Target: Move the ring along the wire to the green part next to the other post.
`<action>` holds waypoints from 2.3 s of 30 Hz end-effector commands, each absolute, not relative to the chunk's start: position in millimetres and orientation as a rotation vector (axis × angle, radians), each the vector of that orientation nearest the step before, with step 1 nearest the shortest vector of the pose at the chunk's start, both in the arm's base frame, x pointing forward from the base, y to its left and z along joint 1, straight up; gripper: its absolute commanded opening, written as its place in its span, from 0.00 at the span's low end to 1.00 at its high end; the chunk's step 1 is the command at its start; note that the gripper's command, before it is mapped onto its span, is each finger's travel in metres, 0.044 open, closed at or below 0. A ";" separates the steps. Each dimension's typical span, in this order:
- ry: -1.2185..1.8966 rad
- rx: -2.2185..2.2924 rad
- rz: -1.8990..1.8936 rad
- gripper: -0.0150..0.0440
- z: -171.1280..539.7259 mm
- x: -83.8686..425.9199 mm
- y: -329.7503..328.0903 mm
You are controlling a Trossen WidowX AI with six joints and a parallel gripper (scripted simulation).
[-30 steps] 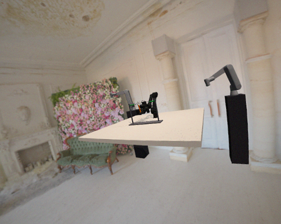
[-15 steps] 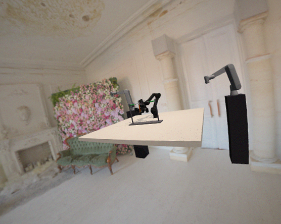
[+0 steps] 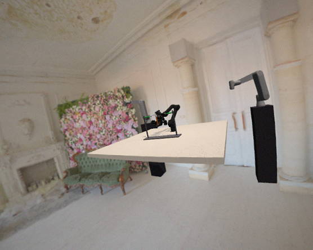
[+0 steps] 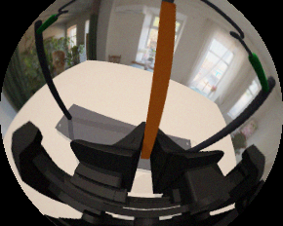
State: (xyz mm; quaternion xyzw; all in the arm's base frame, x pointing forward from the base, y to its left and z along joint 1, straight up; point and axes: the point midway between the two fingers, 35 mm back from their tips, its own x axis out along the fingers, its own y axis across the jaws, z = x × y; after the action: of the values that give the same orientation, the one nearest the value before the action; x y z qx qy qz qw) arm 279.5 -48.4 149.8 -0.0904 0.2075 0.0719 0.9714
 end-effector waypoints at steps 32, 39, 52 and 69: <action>0.669 0.601 -0.112 0.00 190.1 260.3 68.4; 0.731 0.782 -0.147 0.00 213.3 261.1 91.4; 0.735 0.705 -0.118 0.00 217.0 262.8 92.3; 0.721 0.210 0.042 0.00 198.5 255.8 47.9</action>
State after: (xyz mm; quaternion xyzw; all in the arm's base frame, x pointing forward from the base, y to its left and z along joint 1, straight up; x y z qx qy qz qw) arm 257.2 57.7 199.1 0.1498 0.3593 0.0017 0.9211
